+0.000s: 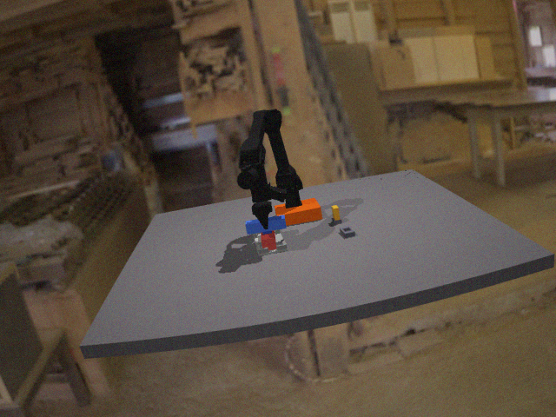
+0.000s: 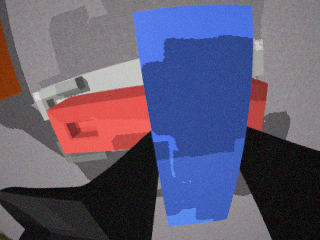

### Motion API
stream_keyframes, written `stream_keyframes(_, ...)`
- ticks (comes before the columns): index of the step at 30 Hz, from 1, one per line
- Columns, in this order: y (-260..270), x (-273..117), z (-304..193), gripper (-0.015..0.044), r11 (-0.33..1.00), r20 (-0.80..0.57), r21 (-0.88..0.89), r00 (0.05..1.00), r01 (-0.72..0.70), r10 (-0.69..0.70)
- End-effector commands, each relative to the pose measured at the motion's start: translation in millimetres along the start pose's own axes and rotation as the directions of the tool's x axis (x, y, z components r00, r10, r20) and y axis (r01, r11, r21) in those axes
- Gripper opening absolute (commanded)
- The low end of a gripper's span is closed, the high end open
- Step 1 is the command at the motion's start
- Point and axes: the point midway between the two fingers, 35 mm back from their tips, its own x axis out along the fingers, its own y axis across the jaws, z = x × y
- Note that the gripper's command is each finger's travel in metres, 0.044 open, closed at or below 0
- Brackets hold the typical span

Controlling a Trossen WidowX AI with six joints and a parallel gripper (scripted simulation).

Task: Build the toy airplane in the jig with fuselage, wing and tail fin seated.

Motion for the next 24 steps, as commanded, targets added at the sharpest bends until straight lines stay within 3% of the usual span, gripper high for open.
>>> stream_keyframes(1,0.0,0.0,0.0,0.0189,1.000,0.000,0.000,1.000,0.000,0.000)
stream_keyframes(5,0.0,0.0,0.0,0.0162,1.000,0.000,0.000,1.000,0.000,0.000)
stream_keyframes(10,0.0,0.0,0.0,0.0031,1.000,0.000,0.000,1.000,0.000,0.000)
stream_keyframes(24,0.0,0.0,0.0,0.0399,1.000,0.000,0.000,1.000,0.000,0.000)
